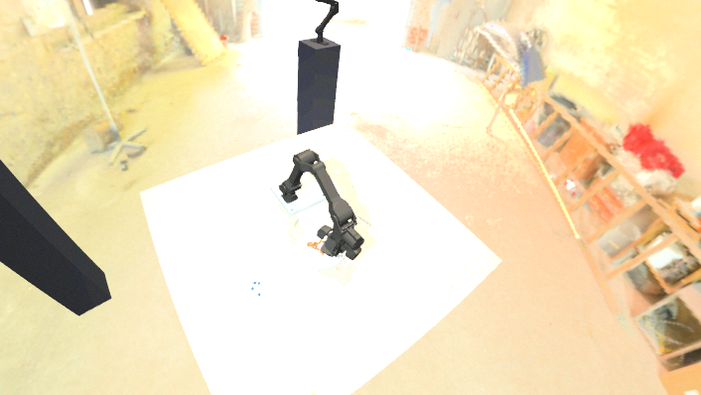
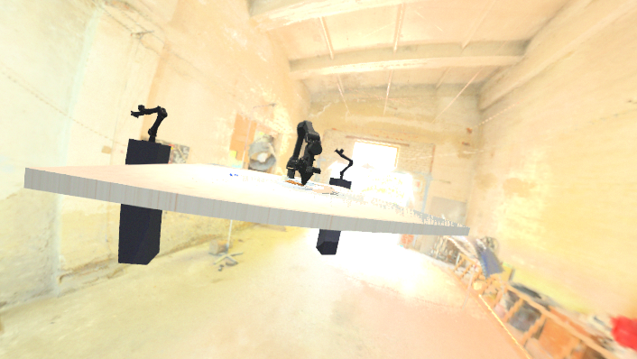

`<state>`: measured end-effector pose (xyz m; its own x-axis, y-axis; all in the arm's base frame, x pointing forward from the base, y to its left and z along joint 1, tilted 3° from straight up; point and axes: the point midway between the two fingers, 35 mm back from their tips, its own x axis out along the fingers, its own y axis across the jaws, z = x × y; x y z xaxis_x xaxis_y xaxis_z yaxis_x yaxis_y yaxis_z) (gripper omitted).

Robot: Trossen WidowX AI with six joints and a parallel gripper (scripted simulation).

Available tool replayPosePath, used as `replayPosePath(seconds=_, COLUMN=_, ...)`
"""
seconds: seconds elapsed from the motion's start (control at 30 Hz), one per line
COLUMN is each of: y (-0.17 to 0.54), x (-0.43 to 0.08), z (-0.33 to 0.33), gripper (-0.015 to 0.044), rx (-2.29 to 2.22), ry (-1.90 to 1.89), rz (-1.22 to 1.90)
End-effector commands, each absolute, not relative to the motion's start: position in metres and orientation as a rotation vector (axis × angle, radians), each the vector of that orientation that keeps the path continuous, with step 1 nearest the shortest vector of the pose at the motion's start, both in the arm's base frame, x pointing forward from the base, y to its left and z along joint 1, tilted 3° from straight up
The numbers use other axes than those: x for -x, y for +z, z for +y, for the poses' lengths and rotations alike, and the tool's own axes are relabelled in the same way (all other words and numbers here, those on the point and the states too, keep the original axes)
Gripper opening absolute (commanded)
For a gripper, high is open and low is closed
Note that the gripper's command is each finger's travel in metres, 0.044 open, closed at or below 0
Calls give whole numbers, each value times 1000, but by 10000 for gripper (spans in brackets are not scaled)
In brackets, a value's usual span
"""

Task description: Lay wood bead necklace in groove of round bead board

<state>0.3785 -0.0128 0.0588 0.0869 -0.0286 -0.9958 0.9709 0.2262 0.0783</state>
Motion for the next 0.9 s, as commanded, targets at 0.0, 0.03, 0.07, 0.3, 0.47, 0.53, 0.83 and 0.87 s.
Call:
replayPosePath(seconds=0.0, y=59, x=-378, z=-13, gripper=53, rx=-1052, ry=-1000, rz=1220)
replayPosePath(seconds=0.03, y=59, x=-378, z=-13, gripper=79, rx=-1052, ry=-1000, rz=1220)
replayPosePath(seconds=0.07, y=59, x=-378, z=-13, gripper=105, rx=-1052, ry=-1000, rz=1220)
replayPosePath(seconds=0.3, y=59, x=-378, z=-13, gripper=289, rx=-1052, ry=-1000, rz=1220)
replayPosePath(seconds=0.47, y=63, x=-377, z=-13, gripper=420, rx=-1054, ry=-1008, rz=1221)
replayPosePath(seconds=0.53, y=61, x=-377, z=-13, gripper=440, rx=-1052, ry=-1006, rz=1223)
replayPosePath(seconds=0.83, y=63, x=-377, z=-13, gripper=440, rx=-1054, ry=-1008, rz=1221)
replayPosePath(seconds=0.87, y=63, x=-377, z=-13, gripper=440, rx=-1054, ry=-1008, rz=1221)
